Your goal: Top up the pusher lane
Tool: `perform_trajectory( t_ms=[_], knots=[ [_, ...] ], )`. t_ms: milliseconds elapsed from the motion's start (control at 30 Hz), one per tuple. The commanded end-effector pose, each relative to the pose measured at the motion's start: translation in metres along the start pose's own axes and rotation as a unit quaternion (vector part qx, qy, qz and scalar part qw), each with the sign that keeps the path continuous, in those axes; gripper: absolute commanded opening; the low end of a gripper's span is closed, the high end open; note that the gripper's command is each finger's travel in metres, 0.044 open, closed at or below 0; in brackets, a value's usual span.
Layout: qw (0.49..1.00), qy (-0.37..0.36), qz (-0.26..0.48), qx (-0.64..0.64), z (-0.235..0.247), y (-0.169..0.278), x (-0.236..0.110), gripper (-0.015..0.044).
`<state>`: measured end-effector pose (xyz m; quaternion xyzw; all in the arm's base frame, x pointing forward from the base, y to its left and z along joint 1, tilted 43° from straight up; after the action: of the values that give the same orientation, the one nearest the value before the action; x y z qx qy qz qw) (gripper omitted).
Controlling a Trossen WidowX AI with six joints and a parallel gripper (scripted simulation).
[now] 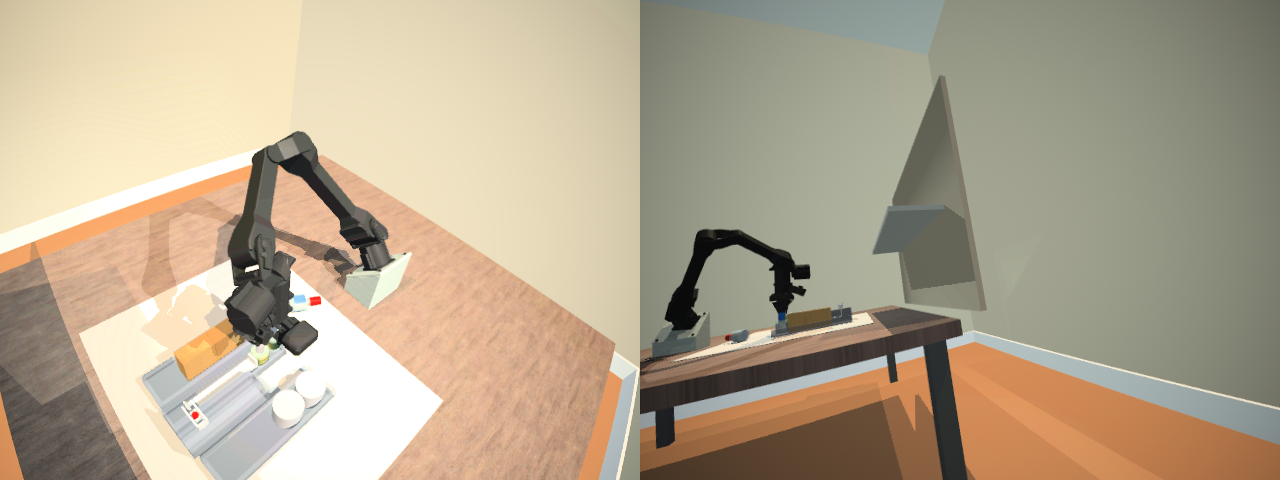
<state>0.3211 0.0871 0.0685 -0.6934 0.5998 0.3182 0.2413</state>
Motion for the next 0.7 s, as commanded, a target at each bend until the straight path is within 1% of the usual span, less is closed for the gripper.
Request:
perform_trajectory(
  t_ms=[0, 667],
  knots=[
    [1.0, 0.001, -0.015, 0.009, -0.0013, -0.0072, -0.0036, 0.0],
    [1.0, 0.001, -0.015, 0.009, -0.0012, -0.01, -0.0027, 0.0]
  ],
)
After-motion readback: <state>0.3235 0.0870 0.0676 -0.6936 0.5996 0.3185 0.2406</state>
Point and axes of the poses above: the point midway between the two fingers, 35 mm back from their tips, its own x axis out along the fingers, its own z axis across the jaws, y = z × x, the point moved 8 cm from there along -x, back along the fingers, and after that the axes turned 2 degrees about x, right-handed, at the moved point
